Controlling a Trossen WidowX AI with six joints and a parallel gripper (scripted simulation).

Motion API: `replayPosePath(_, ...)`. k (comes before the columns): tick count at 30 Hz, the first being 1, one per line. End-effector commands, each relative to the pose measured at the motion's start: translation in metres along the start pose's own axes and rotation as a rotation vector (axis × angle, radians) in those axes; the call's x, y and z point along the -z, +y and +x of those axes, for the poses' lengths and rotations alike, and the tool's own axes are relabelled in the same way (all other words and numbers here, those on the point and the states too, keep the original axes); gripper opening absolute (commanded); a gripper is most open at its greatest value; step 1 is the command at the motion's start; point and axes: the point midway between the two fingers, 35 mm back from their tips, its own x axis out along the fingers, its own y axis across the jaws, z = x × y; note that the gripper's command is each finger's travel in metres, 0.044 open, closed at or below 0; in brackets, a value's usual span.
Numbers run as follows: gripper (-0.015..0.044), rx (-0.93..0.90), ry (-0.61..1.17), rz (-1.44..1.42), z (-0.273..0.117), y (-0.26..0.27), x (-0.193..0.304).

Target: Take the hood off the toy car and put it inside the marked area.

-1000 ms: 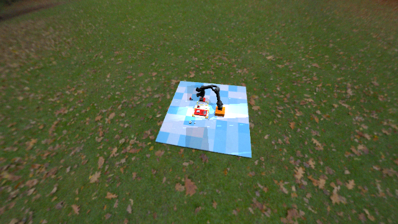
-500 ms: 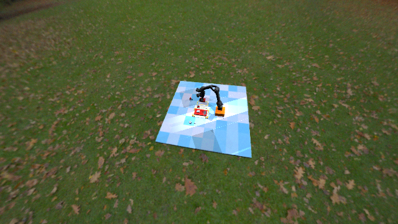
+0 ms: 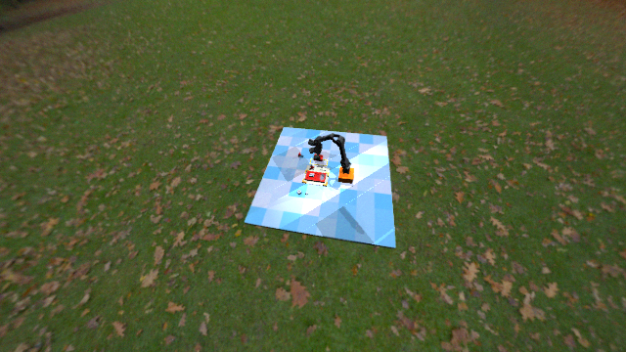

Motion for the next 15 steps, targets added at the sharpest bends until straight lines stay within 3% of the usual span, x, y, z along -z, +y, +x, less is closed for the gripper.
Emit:
replayPosePath(1,0.0000,-0.007,0.008,-0.005,0.0059,0.0013,0.0019)
replayPosePath(15,0.0000,-0.007,0.008,-0.005,0.0156,0.0015,0.0025)
